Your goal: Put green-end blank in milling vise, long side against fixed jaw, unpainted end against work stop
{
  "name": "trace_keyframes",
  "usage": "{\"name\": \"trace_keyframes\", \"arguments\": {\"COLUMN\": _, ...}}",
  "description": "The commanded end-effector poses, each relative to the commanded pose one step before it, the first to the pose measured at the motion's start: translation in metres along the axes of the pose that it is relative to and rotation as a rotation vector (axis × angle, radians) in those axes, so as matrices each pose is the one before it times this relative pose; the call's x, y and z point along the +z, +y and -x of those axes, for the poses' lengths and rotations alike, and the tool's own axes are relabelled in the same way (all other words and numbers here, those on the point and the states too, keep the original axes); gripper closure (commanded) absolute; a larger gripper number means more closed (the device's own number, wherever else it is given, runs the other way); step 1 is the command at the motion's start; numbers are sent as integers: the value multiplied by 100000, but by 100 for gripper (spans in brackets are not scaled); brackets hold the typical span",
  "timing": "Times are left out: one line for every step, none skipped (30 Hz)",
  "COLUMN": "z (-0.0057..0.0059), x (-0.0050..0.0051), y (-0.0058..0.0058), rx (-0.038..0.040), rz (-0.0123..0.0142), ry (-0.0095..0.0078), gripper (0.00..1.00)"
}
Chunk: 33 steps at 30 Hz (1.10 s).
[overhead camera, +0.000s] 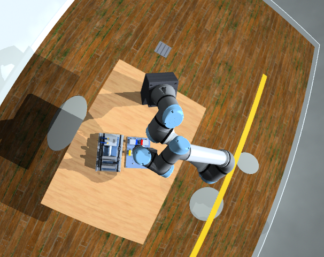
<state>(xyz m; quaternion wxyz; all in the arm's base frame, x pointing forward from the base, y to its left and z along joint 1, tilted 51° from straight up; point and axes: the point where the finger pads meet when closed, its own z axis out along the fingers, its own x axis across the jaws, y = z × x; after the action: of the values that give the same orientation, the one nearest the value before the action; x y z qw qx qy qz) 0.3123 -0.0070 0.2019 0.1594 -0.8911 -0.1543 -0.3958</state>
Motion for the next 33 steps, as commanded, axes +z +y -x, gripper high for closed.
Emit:
{"name": "trace_keyframes", "arguments": {"z": -7, "x": -17, "y": 16, "rx": -26, "rz": 26, "ry": 0, "gripper": 0}}
{"name": "trace_keyframes", "arguments": {"z": 610, "x": -4, "y": 1032, "rx": 0, "rz": 0, "ry": 1, "gripper": 0}}
{"name": "trace_keyframes", "arguments": {"z": 610, "x": -3, "y": 1033, "rx": 0, "rz": 0, "ry": 0, "gripper": 0}}
{"name": "trace_keyframes", "arguments": {"z": 610, "x": -3, "y": 1033, "rx": 0, "rz": 0, "ry": 0, "gripper": 0}}
{"name": "trace_keyframes", "arguments": {"z": 610, "x": -3, "y": 1033, "rx": 0, "rz": 0, "ry": 0, "gripper": 0}}
{"name": "trace_keyframes", "arguments": {"z": 610, "x": -3, "y": 1033, "rx": 0, "rz": 0, "ry": 0, "gripper": 0}}
{"name": "trace_keyframes", "arguments": {"z": 0, "x": 0, "y": 0, "rx": 0, "rz": 0, "ry": 0, "gripper": 0}}
{"name": "trace_keyframes", "arguments": {"z": 0, "x": 0, "y": 0, "rx": 0, "rz": 0, "ry": 0, "gripper": 0}}
{"name": "trace_keyframes", "arguments": {"z": 0, "x": 0, "y": 0, "rx": 0, "rz": 0, "ry": 0, "gripper": 0}}
{"name": "trace_keyframes", "arguments": {"z": 0, "x": 0, "y": 0, "rx": 0, "rz": 0, "ry": 0, "gripper": 0}}
{"name": "trace_keyframes", "arguments": {"z": 0, "x": 0, "y": 0, "rx": 0, "rz": 0, "ry": 0, "gripper": 0}}
{"name": "trace_keyframes", "arguments": {"z": 0, "x": 0, "y": 0, "rx": 0, "rz": 0, "ry": 0, "gripper": 0}}
{"name": "trace_keyframes", "arguments": {"z": 0, "x": 0, "y": 0, "rx": 0, "rz": 0, "ry": 0, "gripper": 0}}
{"name": "trace_keyframes", "arguments": {"z": 0, "x": 0, "y": 0, "rx": 0, "rz": 0, "ry": 0, "gripper": 0}}
{"name": "trace_keyframes", "arguments": {"z": 0, "x": 0, "y": 0, "rx": 0, "rz": 0, "ry": 0, "gripper": 0}}
{"name": "trace_keyframes", "arguments": {"z": 0, "x": 0, "y": 0, "rx": 0, "rz": 0, "ry": 0, "gripper": 0}}
{"name": "trace_keyframes", "arguments": {"z": 0, "x": 0, "y": 0, "rx": 0, "rz": 0, "ry": 0, "gripper": 0}}
{"name": "trace_keyframes", "arguments": {"z": 0, "x": 0, "y": 0, "rx": 0, "rz": 0, "ry": 0, "gripper": 0}}
{"name": "trace_keyframes", "arguments": {"z": 263, "x": -10, "y": 426, "rx": 7, "rz": 45, "ry": 47, "gripper": 0}}
{"name": "trace_keyframes", "arguments": {"z": 286, "x": 2, "y": 491, "rx": -2, "rz": -8, "ry": -13, "gripper": 0}}
{"name": "trace_keyframes", "arguments": {"z": 286, "x": 2, "y": 491, "rx": -2, "rz": -8, "ry": -13, "gripper": 0}}
{"name": "trace_keyframes", "arguments": {"z": 286, "x": 2, "y": 491, "rx": -2, "rz": -8, "ry": -13, "gripper": 0}}
{"name": "trace_keyframes", "arguments": {"z": 286, "x": 2, "y": 491, "rx": -2, "rz": -8, "ry": -13, "gripper": 0}}
{"name": "trace_keyframes", "arguments": {"z": 0, "x": 0, "y": 0, "rx": 0, "rz": 0, "ry": 0, "gripper": 0}}
{"name": "trace_keyframes", "arguments": {"z": 0, "x": 0, "y": 0, "rx": 0, "rz": 0, "ry": 0, "gripper": 0}}
{"name": "trace_keyframes", "arguments": {"z": 0, "x": 0, "y": 0, "rx": 0, "rz": 0, "ry": 0, "gripper": 0}}
{"name": "trace_keyframes", "arguments": {"z": 0, "x": 0, "y": 0, "rx": 0, "rz": 0, "ry": 0, "gripper": 0}}
{"name": "trace_keyframes", "arguments": {"z": 0, "x": 0, "y": 0, "rx": 0, "rz": 0, "ry": 0, "gripper": 0}}
{"name": "trace_keyframes", "arguments": {"z": 0, "x": 0, "y": 0, "rx": 0, "rz": 0, "ry": 0, "gripper": 0}}
{"name": "trace_keyframes", "arguments": {"z": 0, "x": 0, "y": 0, "rx": 0, "rz": 0, "ry": 0, "gripper": 0}}
{"name": "trace_keyframes", "arguments": {"z": 0, "x": 0, "y": 0, "rx": 0, "rz": 0, "ry": 0, "gripper": 0}}
{"name": "trace_keyframes", "arguments": {"z": 0, "x": 0, "y": 0, "rx": 0, "rz": 0, "ry": 0, "gripper": 0}}
{"name": "trace_keyframes", "arguments": {"z": 0, "x": 0, "y": 0, "rx": 0, "rz": 0, "ry": 0, "gripper": 0}}
